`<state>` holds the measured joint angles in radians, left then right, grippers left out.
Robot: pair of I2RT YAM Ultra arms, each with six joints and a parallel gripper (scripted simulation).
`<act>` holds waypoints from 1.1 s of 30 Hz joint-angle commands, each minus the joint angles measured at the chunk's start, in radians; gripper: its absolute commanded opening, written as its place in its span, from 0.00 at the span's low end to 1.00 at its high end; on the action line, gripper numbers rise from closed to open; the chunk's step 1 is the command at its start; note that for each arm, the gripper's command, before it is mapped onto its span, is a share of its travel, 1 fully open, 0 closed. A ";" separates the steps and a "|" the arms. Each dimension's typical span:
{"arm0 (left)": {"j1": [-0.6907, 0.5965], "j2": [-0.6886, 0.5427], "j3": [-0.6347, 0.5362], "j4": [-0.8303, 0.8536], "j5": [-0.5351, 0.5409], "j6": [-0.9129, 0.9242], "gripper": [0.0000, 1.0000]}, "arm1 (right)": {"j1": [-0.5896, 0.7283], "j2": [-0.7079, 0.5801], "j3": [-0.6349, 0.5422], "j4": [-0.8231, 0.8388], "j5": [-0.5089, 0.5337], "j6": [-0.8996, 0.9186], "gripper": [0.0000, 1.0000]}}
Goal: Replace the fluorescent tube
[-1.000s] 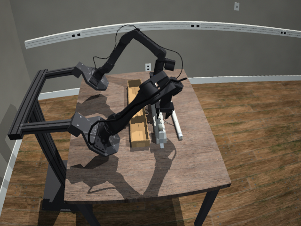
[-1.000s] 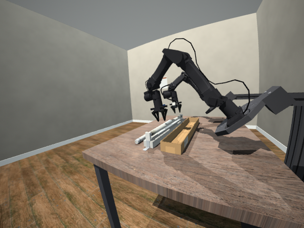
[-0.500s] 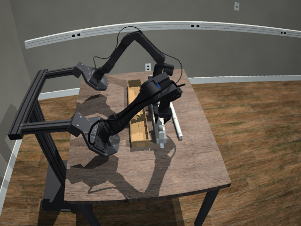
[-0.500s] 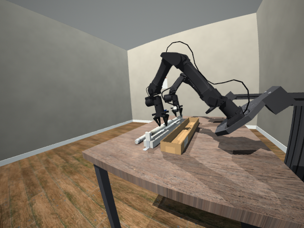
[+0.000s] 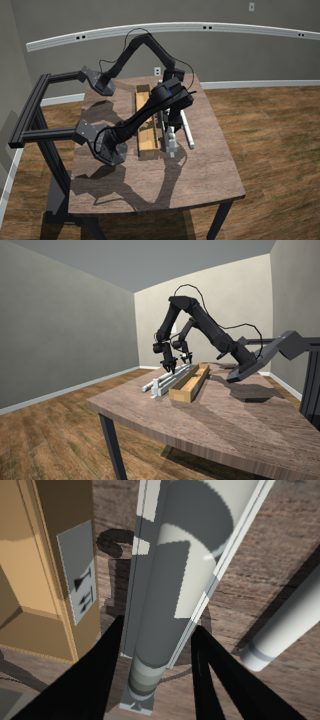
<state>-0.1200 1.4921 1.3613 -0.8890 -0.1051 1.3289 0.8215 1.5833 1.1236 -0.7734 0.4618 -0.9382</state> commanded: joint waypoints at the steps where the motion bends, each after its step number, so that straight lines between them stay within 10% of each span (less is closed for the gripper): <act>1: -0.015 -0.040 0.032 0.012 0.014 0.011 0.11 | 0.022 -0.035 -0.002 0.004 -0.020 -0.009 0.49; 12: -0.015 -0.040 0.032 0.012 0.014 0.011 0.11 | 0.022 -0.035 -0.002 0.004 -0.020 -0.008 0.49; 13: -0.015 -0.040 0.032 0.012 0.014 0.011 0.11 | 0.022 -0.035 -0.002 0.004 -0.020 -0.008 0.11; 33: -0.015 -0.041 0.031 0.013 0.013 0.011 0.11 | 0.022 -0.035 -0.007 0.013 -0.019 -0.002 0.11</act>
<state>-0.1200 1.4921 1.3613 -0.8890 -0.1047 1.3289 0.8211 1.5833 1.1236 -0.7746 0.4599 -0.9401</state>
